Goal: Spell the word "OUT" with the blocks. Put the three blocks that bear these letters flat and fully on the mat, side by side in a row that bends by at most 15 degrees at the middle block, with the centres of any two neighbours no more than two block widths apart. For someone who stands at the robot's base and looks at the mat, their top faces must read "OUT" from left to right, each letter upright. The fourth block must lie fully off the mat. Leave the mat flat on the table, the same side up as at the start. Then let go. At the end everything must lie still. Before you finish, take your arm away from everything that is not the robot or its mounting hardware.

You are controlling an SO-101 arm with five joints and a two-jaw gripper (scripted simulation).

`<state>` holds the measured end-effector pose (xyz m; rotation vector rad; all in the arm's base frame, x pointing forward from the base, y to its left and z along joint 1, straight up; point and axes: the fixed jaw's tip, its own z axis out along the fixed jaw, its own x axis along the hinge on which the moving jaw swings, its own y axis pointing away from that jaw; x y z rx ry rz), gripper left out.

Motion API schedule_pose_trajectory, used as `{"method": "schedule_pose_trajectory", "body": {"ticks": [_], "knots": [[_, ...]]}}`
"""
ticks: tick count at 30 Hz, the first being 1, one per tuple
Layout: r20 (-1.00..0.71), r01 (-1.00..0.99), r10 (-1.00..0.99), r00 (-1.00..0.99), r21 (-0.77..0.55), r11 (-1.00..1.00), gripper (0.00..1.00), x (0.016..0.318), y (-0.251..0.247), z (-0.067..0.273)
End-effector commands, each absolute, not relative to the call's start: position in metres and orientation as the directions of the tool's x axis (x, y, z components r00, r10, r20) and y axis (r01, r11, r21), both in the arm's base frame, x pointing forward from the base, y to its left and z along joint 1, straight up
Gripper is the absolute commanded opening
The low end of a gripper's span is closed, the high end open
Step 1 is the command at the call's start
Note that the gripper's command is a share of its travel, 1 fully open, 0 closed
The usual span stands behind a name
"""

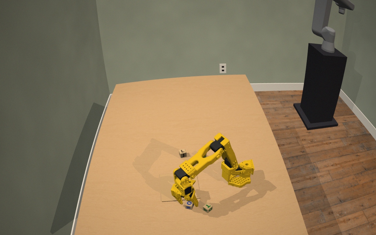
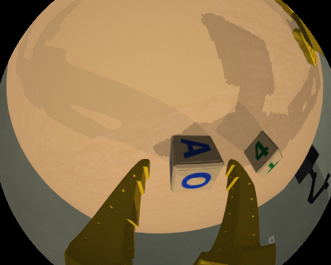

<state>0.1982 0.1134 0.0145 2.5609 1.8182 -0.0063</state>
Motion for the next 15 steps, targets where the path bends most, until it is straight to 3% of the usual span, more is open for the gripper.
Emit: {"method": "schedule_pose_trajectory", "body": {"ticks": [1,15], "knots": [[0.054,0.943,0.943,0.328,0.045,-0.331,0.32,0.2066,0.1175,0.0274],[0.055,0.943,0.943,0.328,0.044,-0.331,0.28,0.2044,0.1184,0.0274]]}}
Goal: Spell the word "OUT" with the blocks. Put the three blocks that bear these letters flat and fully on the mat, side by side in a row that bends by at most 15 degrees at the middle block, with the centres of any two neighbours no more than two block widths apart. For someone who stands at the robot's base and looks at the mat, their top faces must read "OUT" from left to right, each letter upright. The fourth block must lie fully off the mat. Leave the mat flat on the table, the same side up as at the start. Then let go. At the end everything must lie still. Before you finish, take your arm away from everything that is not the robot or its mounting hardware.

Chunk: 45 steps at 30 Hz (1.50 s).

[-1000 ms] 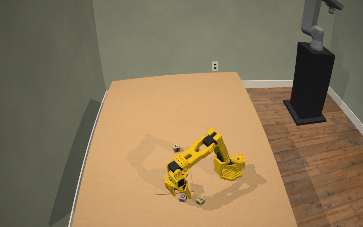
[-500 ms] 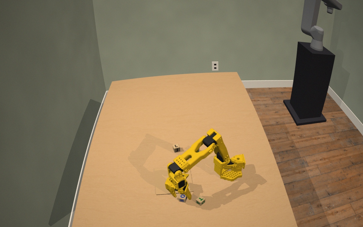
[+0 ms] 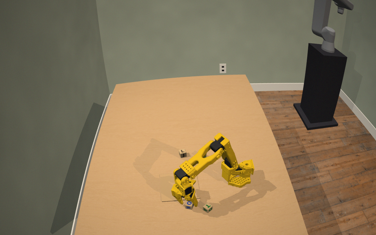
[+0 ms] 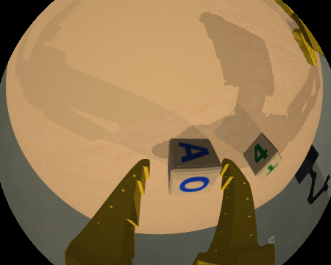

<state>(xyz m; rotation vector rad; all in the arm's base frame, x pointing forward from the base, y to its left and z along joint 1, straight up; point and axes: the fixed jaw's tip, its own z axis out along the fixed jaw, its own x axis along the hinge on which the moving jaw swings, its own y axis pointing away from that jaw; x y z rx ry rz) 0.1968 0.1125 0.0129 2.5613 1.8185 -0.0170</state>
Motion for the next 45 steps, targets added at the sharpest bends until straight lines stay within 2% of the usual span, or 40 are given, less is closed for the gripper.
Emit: {"method": "schedule_pose_trajectory", "body": {"ticks": [1,16,38,45], "knots": [[0.055,0.943,0.943,0.328,0.044,-0.331,0.28,0.2044,0.1184,0.0274],[0.056,0.943,0.943,0.328,0.043,-0.331,0.17,0.1984,0.1208,0.0272],[0.056,0.943,0.943,0.328,0.043,-0.331,0.12,0.1961,0.1216,0.0271],[0.056,0.943,0.943,0.328,0.043,-0.331,0.03,0.1961,0.1216,0.0271]]}}
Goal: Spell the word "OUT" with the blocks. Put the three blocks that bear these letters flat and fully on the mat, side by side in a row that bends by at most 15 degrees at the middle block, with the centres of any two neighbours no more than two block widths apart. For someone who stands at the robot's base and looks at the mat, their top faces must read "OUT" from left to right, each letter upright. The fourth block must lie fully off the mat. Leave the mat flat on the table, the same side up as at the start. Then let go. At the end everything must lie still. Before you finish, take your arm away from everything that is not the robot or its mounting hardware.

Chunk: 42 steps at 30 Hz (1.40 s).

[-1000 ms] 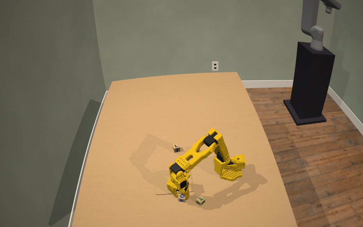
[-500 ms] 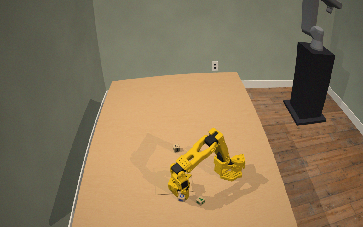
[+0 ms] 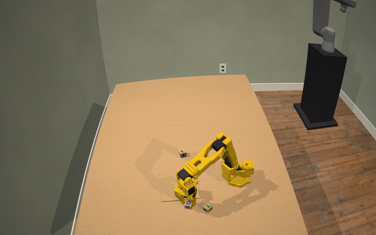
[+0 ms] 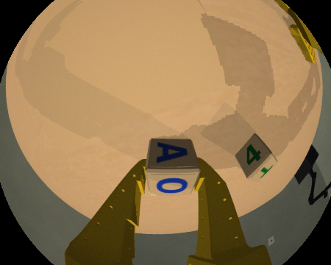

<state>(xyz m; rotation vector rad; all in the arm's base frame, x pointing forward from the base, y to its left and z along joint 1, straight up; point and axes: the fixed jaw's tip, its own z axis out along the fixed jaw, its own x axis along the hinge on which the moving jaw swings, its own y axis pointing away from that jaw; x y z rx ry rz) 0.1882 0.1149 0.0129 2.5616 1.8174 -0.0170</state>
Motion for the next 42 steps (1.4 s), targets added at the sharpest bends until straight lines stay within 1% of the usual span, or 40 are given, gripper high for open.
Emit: {"method": "schedule_pose_trajectory", "body": {"ticks": [1,4,13,32,42], "knots": [[0.056,0.943,0.943,0.328,0.043,-0.331,0.02,0.196,0.122,0.027],[0.056,0.943,0.943,0.328,0.043,-0.331,0.00,0.196,0.122,0.027],[0.056,0.943,0.943,0.328,0.043,-0.331,0.00,0.196,0.122,0.030],[0.056,0.943,0.943,0.328,0.043,-0.331,0.00,0.195,0.119,0.073],[0.056,0.943,0.943,0.328,0.043,-0.331,0.00,0.195,0.119,0.077]]}}
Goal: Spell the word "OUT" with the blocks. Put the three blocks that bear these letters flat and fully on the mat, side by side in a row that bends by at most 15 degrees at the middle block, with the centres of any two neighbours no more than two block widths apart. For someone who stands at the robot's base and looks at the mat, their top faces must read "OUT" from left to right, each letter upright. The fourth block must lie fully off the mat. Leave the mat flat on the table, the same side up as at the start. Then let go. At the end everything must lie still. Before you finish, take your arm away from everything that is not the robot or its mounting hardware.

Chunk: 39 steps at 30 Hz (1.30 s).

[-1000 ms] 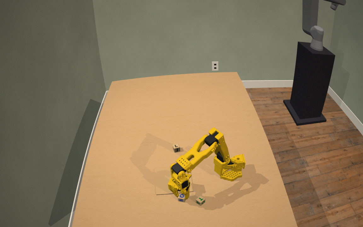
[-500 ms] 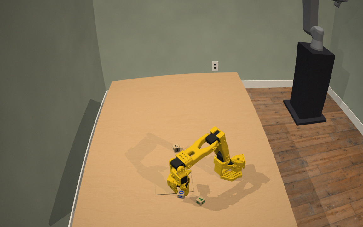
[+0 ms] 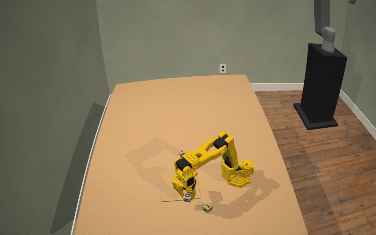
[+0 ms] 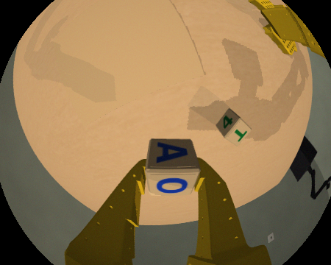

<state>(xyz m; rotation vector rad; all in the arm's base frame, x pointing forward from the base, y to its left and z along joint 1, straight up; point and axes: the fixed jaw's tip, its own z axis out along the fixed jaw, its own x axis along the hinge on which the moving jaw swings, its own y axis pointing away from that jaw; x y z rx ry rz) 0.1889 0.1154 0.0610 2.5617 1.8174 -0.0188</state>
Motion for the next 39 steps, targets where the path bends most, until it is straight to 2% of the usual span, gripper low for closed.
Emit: {"method": "schedule_pose_trajectory", "body": {"ticks": [1,16,22,33,39], "knots": [[0.056,0.943,0.943,0.329,0.043,-0.331,0.00,0.195,0.119,0.077],[0.058,0.920,0.920,0.387,0.040,-0.390,0.00,0.195,0.117,0.077],[0.061,0.880,0.880,0.472,0.035,-0.474,0.00,0.196,0.114,0.077],[0.067,0.745,0.745,0.664,0.021,-0.667,0.00,0.197,0.107,0.076],[0.070,0.586,0.585,0.808,0.008,-0.811,0.00,0.198,0.102,0.076]]}}
